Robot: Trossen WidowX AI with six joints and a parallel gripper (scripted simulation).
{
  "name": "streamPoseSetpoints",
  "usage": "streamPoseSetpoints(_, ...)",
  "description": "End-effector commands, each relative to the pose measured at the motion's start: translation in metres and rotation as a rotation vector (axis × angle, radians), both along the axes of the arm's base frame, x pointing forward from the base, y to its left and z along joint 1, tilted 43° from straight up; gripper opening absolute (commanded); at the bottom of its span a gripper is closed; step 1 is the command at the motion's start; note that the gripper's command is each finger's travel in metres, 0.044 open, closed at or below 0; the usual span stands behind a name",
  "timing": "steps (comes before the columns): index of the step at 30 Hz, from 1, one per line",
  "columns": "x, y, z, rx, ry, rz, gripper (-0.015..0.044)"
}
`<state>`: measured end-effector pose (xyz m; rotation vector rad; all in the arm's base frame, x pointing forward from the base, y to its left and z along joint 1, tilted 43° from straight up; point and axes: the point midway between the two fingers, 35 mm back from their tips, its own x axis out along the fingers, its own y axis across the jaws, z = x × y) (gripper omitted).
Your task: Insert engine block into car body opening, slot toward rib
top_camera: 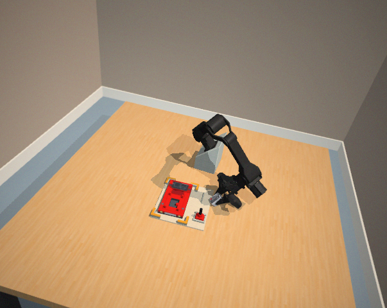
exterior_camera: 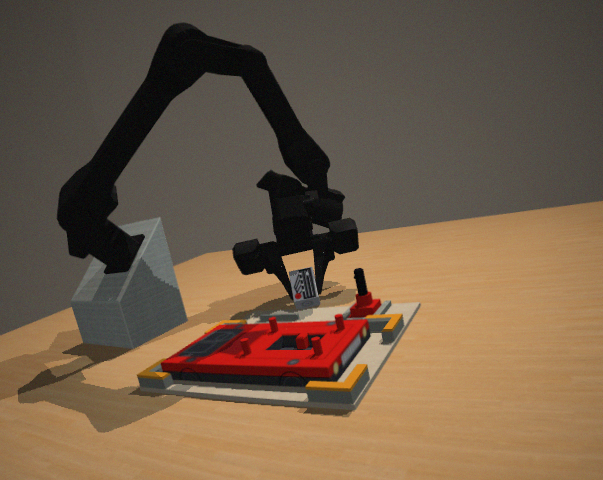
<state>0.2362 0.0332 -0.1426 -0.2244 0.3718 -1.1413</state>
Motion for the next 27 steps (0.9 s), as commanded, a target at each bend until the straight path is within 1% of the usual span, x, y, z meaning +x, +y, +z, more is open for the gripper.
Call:
streamPoseSetpoints(1,0.000,0.000,0.000,0.000,0.000,0.000,0.0026)
streamPoseSetpoints(17,0.000,0.000,0.000,0.000,0.000,0.000,0.0440)
streamPoseSetpoints(23,0.000,0.001,0.000,-0.001,0.001,-0.001,0.0440)
streamPoseSetpoints(27,-0.005,0.014,0.002,0.004,0.000,-0.008,0.0440)
